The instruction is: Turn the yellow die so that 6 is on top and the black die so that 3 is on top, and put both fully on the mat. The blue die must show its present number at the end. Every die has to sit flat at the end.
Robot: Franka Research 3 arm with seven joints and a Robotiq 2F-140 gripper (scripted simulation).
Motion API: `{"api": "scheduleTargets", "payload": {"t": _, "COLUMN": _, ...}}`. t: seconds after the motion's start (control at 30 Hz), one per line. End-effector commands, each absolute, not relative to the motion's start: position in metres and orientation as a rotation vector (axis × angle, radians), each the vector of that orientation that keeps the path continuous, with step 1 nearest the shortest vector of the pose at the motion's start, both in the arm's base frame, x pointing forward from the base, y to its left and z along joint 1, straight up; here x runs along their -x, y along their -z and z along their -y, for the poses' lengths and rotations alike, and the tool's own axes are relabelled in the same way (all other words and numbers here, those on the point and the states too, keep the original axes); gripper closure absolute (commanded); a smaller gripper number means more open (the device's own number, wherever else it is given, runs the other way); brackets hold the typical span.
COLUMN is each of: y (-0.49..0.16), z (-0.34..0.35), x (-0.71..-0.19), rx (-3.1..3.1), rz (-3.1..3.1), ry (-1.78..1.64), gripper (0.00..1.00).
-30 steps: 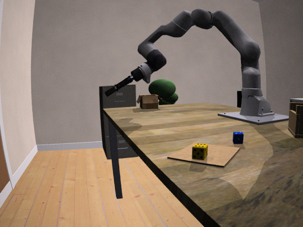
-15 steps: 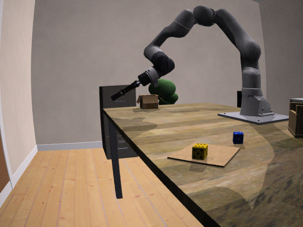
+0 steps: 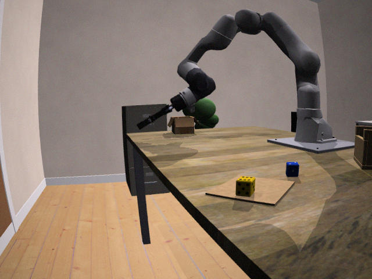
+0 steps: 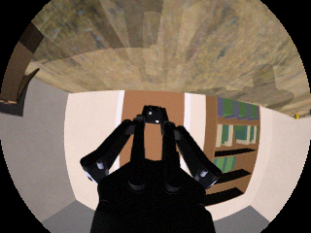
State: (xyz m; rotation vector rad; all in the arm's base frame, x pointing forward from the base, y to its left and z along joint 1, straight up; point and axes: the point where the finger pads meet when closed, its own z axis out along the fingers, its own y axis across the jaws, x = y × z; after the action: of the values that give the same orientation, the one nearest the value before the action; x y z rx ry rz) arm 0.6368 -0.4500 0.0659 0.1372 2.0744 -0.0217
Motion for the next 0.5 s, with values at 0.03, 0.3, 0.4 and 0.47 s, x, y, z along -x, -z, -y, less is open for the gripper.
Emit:
{"api": "scheduleTargets", "payload": {"t": 0.03, "y": -0.056, "z": 0.451, "x": -0.639, "rx": -0.089, "rz": -2.064, "ry": 0.055, "gripper": 0.76}}
{"api": "scheduleTargets", "payload": {"t": 0.3, "y": -0.035, "z": 0.451, "x": -0.638, "rx": -0.089, "rz": -2.064, "ry": 0.055, "gripper": 0.76}}
{"api": "scheduleTargets", "payload": {"t": 0.4, "y": -0.03, "z": 0.451, "x": -0.638, "rx": -0.089, "rz": -2.064, "ry": 0.055, "gripper": 0.76}}
{"api": "scheduleTargets", "payload": {"t": 0.47, "y": -0.028, "z": 0.451, "x": -0.638, "rx": -0.089, "rz": -2.064, "ry": 0.055, "gripper": 0.76}}
